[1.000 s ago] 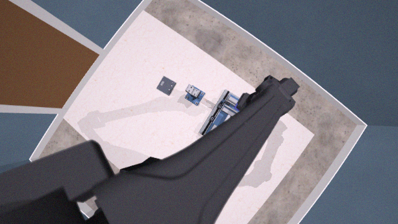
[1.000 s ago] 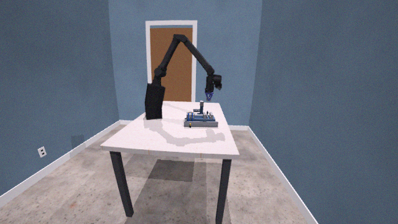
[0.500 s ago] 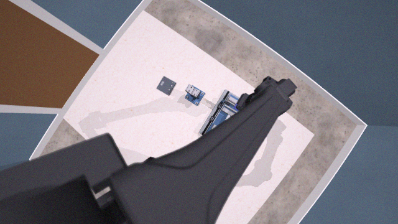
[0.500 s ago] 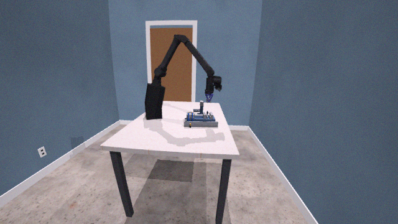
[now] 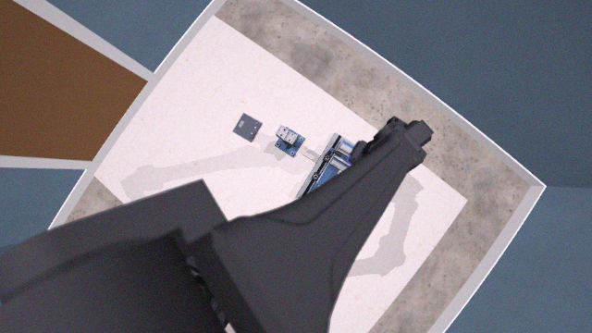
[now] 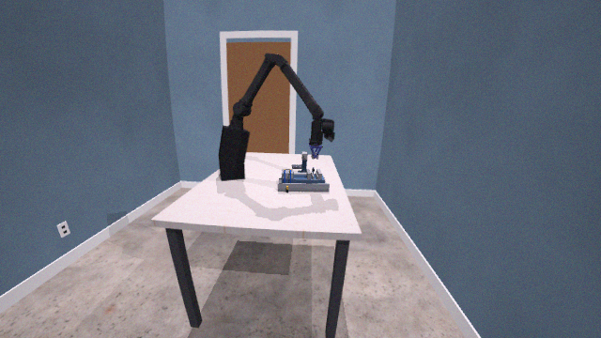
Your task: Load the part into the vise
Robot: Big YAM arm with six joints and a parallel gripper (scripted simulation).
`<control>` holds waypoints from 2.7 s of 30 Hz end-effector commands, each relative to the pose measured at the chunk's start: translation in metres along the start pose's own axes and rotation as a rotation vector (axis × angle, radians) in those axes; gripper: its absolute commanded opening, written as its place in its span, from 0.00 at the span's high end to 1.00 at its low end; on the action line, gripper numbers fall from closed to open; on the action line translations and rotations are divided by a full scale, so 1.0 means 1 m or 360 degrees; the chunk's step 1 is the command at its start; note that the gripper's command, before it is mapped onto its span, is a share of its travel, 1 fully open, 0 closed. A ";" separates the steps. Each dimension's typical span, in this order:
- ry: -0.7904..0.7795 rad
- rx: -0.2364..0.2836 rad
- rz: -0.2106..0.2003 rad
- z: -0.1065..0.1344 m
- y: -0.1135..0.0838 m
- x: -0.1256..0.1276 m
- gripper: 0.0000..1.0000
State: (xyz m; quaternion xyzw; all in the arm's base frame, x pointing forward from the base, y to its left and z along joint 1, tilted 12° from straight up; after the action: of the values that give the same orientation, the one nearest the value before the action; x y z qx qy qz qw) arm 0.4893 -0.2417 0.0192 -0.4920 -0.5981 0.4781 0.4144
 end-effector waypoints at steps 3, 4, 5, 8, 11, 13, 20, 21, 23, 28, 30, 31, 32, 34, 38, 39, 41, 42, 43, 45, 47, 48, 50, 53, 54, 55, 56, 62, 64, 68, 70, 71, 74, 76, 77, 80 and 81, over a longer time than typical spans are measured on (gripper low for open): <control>-0.0005 -0.0063 0.0046 -0.024 0.001 -0.007 1.00; -0.0005 -0.0063 0.0046 -0.024 0.003 -0.008 1.00; -0.0004 -0.0063 0.0046 -0.024 0.005 -0.008 1.00; 0.0000 -0.0062 0.0046 -0.023 0.011 -0.009 1.00; -0.0003 -0.0061 0.0045 -0.024 0.017 -0.008 1.00; -0.0005 -0.0061 0.0045 -0.024 0.021 -0.007 1.00; 0.0001 -0.0060 0.0045 -0.023 0.030 -0.009 1.00; -0.0002 -0.0060 0.0044 -0.024 0.032 -0.008 1.00; -0.0004 -0.0059 0.0044 -0.024 0.035 -0.007 1.00; 0.0002 -0.0058 0.0044 -0.023 0.042 -0.009 1.00; 0.0001 -0.0058 0.0043 -0.023 0.045 -0.009 1.00; -0.0001 -0.0058 0.0043 -0.023 0.046 -0.008 1.00; -0.0001 -0.0058 0.0043 -0.023 0.046 -0.008 1.00; -0.0008 -0.0093 0.0067 -0.031 0.028 -0.009 1.00; 0.0000 -0.0056 0.0041 -0.023 0.051 -0.008 1.00; 0.0002 -0.0051 0.0038 -0.022 0.052 -0.008 1.00; 0.0003 -0.0054 0.0041 -0.022 0.053 -0.009 1.00; 0.0002 -0.0053 0.0040 -0.022 0.053 -0.009 1.00; 0.0002 -0.0051 0.0038 -0.022 0.054 -0.008 1.00; 0.0000 -0.0054 0.0040 -0.023 0.055 -0.008 1.00; -0.0004 -0.0074 0.0054 -0.027 0.047 -0.009 1.00; -0.0004 -0.0076 0.0056 -0.027 0.046 -0.009 1.00; -0.0004 -0.0076 0.0056 -0.027 0.046 -0.009 1.00; 0.0000 -0.0063 0.0047 -0.025 0.050 -0.009 1.00; 0.0000 -0.0062 0.0046 -0.025 0.051 -0.009 1.00; 0.0000 -0.0062 0.0046 -0.025 0.051 -0.009 1.00; 0.0000 -0.0062 0.0046 -0.025 0.051 -0.009 1.00; 0.0000 -0.0062 0.0046 -0.025 0.051 -0.009 1.00; 0.0000 -0.0062 0.0046 -0.025 0.051 -0.009 1.00; 0.0000 -0.0062 0.0046 -0.025 0.051 -0.009 1.00; 0.0000 -0.0062 0.0046 -0.025 0.051 -0.009 1.00; 0.0000 -0.0062 0.0046 -0.025 0.051 -0.009 1.00; 0.0000 -0.0062 0.0046 -0.025 0.051 -0.009 1.00; 0.0000 -0.0062 0.0046 -0.025 0.051 -0.009 1.00; 0.0000 -0.0062 0.0046 -0.025 0.051 -0.009 1.00; 0.0000 -0.0062 0.0046 -0.025 0.051 -0.009 1.00; 0.0000 -0.0062 0.0046 -0.025 0.051 -0.009 1.00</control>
State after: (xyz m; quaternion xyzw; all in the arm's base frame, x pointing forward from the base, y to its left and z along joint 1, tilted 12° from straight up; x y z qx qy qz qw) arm 0.5046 -0.2401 -0.0351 -0.4945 -0.5985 0.4769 0.4121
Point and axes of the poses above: the point where the finger pads meet when closed, its own y axis out along the fingers, its own x axis across the jaws, z = x × y, the point moved 6 cm from there along -y, back along the fingers, and after that the axes turned 15 degrees about -y, right-handed, at the moved point
